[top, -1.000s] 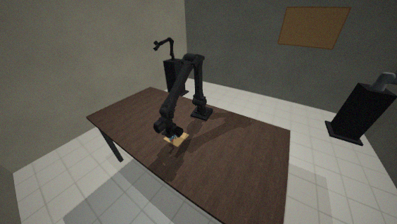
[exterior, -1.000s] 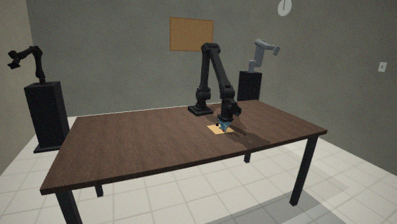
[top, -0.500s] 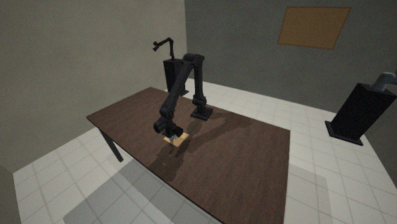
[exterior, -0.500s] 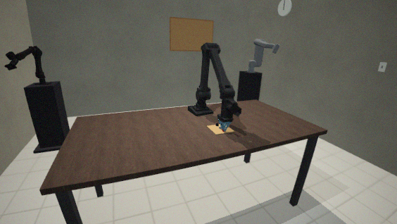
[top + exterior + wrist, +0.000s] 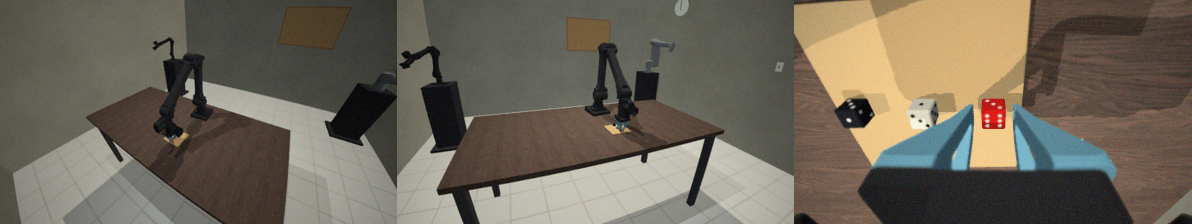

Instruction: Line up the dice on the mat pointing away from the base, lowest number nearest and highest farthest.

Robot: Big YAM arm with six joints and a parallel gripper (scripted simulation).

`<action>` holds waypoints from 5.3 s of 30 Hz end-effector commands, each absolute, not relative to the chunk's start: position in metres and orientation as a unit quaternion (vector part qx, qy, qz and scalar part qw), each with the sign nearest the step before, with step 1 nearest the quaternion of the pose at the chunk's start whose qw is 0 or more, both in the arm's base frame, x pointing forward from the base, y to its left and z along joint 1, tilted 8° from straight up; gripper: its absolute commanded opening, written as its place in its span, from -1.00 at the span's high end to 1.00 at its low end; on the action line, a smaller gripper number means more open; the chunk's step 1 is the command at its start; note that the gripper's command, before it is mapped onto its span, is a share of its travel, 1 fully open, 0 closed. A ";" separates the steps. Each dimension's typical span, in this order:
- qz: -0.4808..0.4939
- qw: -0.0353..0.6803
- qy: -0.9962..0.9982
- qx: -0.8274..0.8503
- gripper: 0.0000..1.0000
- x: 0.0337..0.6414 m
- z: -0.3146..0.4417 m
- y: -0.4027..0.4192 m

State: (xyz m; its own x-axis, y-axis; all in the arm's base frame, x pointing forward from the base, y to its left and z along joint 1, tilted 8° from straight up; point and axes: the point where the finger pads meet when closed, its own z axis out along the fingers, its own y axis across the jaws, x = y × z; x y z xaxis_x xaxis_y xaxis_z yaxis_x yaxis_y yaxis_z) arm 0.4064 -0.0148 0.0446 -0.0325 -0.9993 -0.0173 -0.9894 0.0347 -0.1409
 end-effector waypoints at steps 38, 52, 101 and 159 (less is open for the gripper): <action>-0.067 0.076 0.715 -0.692 0.40 0.411 0.161 -0.018; -0.044 0.053 0.717 -0.693 -1.00 0.394 0.134 -0.018; -0.065 0.073 0.715 -0.692 -1.00 0.395 0.251 -0.019; -0.065 0.073 0.715 -0.692 -1.00 0.395 0.251 -0.019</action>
